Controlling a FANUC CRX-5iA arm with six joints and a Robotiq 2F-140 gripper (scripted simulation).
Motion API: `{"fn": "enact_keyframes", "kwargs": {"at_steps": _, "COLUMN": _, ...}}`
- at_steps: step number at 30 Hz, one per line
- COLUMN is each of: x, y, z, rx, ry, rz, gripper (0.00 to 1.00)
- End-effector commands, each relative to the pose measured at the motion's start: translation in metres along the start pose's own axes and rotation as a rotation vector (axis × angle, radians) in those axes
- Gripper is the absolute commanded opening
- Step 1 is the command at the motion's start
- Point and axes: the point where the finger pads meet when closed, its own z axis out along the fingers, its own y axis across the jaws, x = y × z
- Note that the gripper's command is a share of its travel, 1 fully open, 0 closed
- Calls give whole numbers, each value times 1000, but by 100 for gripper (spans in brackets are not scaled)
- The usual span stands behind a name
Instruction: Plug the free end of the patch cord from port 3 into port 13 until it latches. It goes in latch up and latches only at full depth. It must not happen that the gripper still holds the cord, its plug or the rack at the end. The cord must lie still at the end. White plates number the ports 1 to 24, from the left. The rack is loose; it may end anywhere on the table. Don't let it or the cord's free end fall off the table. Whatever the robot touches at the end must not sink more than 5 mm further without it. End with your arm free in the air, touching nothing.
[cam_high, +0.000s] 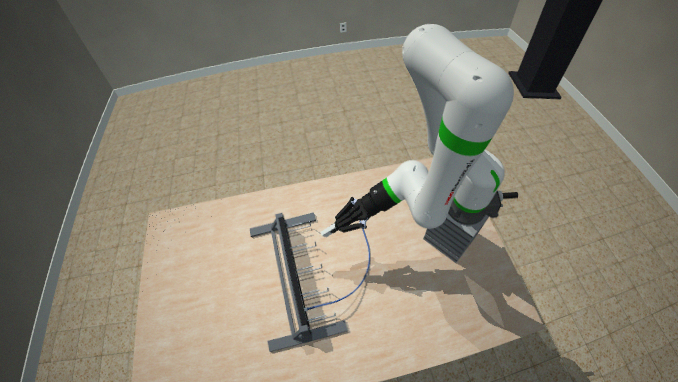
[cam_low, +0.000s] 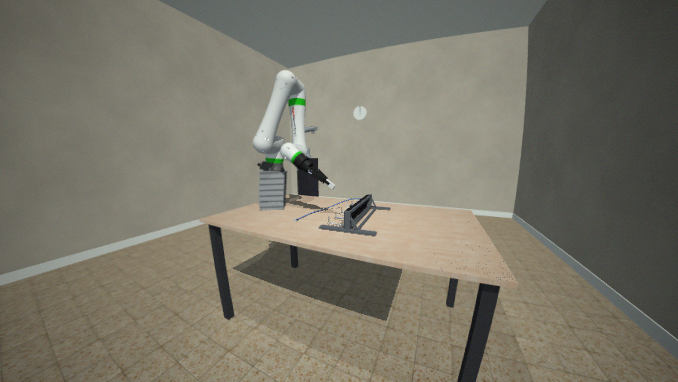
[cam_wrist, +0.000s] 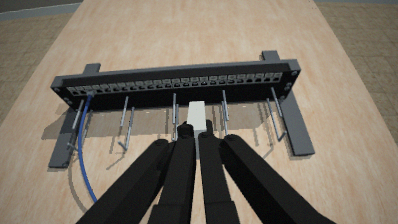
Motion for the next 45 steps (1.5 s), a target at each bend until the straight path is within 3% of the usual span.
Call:
{"fn": "enact_keyframes", "kwargs": {"at_steps": 1, "x": 1, "y": -1, "z": -5, "rx": -1, "ry": -1, "rz": 0, "gripper": 0}}
{"fn": "enact_keyframes", "kwargs": {"at_steps": 12, "x": 1, "y": 10, "z": -5, "rx": -1, "ry": -1, "rz": 0, "gripper": 0}}
{"fn": "enact_keyframes", "kwargs": {"at_steps": 26, "x": 1, "y": 73, "z": -5, "rx": -1, "ry": -1, "rz": 0, "gripper": 0}}
{"fn": "enact_keyframes", "kwargs": {"at_steps": 34, "x": 1, "y": 94, "z": -5, "rx": -1, "ry": -1, "rz": 0, "gripper": 0}}
{"fn": "enact_keyframes", "kwargs": {"at_steps": 45, "x": 1, "y": 99, "z": -5, "rx": -1, "ry": -1, "rz": 0, "gripper": 0}}
